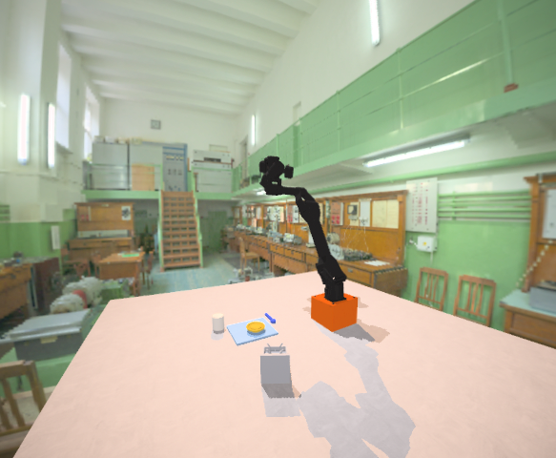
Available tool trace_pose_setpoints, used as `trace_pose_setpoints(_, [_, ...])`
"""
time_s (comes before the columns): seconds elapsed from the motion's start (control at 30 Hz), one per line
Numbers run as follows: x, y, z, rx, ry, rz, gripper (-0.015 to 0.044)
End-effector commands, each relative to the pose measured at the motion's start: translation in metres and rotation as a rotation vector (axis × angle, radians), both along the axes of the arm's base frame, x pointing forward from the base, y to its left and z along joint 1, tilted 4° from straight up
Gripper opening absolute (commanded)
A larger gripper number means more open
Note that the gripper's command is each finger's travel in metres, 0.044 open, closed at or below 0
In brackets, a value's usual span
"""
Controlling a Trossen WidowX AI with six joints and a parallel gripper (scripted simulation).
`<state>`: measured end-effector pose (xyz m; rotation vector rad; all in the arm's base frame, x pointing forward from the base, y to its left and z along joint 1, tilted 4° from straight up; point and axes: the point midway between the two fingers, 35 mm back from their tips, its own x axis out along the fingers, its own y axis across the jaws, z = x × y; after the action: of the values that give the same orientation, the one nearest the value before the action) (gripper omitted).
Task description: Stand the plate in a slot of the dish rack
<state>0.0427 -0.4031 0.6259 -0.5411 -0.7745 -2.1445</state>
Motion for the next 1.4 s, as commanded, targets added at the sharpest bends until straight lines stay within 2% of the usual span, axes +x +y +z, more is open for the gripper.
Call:
trace_pose_setpoints(0.0, [0.028,-0.014,-0.012,0.074,0.060,0.065,0.0400])
trace_pose_setpoints(0.33, [0.111,-0.043,-0.059,0.280,0.232,0.254,0.0400])
trace_pose_setpoints(0.63, [0.188,-0.048,-0.113,0.459,0.391,0.435,0.0400])
trace_pose_setpoints(1.0, [0.274,-0.027,-0.193,0.676,0.597,0.658,0.0400])
trace_pose_setpoints(1.37, [0.340,0.021,-0.286,0.901,0.815,0.877,0.0400])
